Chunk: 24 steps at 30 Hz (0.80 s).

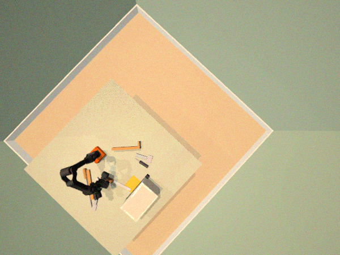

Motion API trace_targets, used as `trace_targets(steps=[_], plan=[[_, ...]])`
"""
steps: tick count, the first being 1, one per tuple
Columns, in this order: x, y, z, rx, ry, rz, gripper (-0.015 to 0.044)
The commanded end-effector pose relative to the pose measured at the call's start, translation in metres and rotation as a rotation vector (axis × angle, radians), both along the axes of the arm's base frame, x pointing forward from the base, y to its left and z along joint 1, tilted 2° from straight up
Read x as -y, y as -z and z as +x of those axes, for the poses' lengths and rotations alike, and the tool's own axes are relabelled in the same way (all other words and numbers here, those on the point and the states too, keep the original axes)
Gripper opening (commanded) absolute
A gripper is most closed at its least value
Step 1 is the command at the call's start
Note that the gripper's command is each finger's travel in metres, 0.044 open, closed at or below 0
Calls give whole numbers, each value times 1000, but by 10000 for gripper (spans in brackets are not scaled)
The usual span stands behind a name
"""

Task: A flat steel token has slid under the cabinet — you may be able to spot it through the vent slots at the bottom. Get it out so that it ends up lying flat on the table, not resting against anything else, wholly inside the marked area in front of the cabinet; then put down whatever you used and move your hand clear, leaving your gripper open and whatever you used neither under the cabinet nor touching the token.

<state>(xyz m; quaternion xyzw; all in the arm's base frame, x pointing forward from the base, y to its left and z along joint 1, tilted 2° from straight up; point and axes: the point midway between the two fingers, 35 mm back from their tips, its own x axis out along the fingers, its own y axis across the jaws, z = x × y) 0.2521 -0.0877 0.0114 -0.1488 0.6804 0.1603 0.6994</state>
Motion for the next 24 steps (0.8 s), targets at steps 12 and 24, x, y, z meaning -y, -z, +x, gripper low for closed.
trace_targets(steps=[12,24], plan=[[-9,-1,21,0,8,-3,0],[-16,-2,37,1,9,-2,0]])
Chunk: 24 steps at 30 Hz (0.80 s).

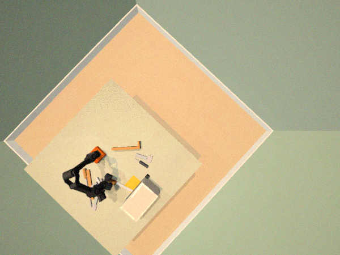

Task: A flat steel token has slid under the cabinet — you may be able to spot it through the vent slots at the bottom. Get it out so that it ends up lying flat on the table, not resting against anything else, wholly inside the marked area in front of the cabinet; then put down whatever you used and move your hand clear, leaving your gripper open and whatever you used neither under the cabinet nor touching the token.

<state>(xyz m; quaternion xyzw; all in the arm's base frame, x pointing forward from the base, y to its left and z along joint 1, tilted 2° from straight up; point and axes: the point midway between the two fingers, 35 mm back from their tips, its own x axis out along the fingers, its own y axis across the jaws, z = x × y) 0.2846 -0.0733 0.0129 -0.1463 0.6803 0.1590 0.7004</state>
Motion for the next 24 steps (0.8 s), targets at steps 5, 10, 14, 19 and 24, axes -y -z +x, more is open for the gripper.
trace_targets(steps=[5,10,14,19,24], plan=[[-4,-1,11,0,4,-4,0],[-7,-1,18,0,4,-4,0],[-9,-1,23,1,4,-3,0],[-12,-2,29,1,4,-3,0],[-15,-2,35,2,4,-3,0]])
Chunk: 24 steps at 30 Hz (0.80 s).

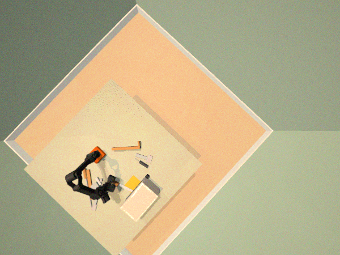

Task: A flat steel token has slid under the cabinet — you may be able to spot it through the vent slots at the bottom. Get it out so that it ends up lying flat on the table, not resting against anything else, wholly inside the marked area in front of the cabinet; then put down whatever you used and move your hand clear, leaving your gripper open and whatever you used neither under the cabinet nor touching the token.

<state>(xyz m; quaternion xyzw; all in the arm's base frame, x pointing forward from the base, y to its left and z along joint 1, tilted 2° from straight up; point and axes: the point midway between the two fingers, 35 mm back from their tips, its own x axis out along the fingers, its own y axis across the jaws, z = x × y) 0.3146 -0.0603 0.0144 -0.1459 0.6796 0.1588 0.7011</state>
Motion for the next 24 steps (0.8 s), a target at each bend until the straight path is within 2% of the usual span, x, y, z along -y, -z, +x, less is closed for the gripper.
trace_targets(steps=[1,24], plan=[[-2,-1,6,0,4,-4,0],[-13,-2,32,3,4,-3,0]])
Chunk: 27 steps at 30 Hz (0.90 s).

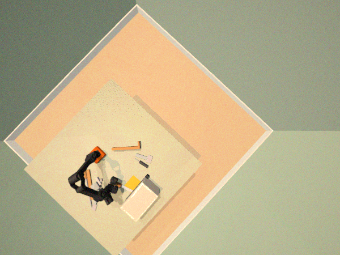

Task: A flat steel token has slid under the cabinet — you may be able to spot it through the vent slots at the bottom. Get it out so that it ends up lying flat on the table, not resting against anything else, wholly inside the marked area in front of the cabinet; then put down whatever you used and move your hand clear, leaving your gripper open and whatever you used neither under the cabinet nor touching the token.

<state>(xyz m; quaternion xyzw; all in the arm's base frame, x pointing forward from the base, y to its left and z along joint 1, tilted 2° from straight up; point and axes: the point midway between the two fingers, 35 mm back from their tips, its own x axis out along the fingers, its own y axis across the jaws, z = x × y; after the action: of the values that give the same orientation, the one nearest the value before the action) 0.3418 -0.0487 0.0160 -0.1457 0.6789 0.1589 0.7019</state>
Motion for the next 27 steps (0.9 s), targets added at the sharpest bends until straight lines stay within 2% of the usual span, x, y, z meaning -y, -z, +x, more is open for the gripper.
trace_targets(steps=[1,27], plan=[[-2,-1,6,1,3,-3,0],[-14,-2,32,3,3,-2,0]])
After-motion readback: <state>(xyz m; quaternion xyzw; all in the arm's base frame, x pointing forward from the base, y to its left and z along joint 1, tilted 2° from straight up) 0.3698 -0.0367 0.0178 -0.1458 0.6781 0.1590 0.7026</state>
